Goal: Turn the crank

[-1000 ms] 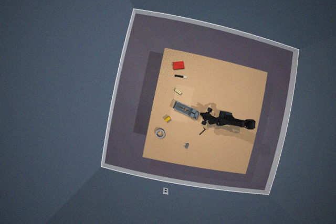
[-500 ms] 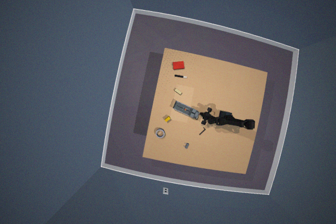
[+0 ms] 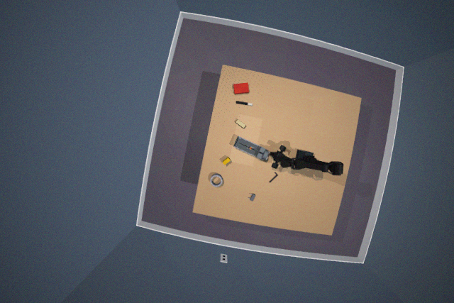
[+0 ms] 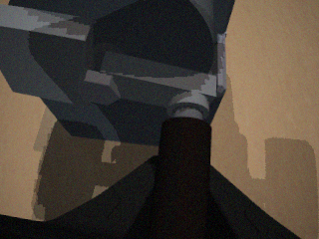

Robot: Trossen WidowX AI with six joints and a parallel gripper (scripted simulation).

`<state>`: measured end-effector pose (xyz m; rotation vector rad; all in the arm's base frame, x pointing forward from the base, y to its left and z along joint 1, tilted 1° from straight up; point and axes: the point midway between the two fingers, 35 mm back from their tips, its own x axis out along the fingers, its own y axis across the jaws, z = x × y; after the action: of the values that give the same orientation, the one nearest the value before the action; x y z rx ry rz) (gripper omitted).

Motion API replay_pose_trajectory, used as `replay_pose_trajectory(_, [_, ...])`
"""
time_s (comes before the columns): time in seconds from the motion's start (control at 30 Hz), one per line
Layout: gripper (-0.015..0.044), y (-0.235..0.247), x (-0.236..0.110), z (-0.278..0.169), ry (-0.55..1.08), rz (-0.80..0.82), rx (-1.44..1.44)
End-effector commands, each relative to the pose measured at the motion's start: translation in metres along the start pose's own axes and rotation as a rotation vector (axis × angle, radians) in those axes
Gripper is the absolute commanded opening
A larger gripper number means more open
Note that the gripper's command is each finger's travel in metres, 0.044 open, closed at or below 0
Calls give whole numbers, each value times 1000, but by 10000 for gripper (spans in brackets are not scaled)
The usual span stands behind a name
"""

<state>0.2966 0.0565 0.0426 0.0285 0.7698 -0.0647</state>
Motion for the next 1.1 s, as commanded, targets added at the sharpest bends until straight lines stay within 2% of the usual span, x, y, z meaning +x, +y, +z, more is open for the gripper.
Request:
replay_pose_trajectory(0.0, [0, 1, 4, -4, 6, -1, -1])
replay_pose_trajectory(1.07, [0, 12, 13, -13, 7, 0, 0])
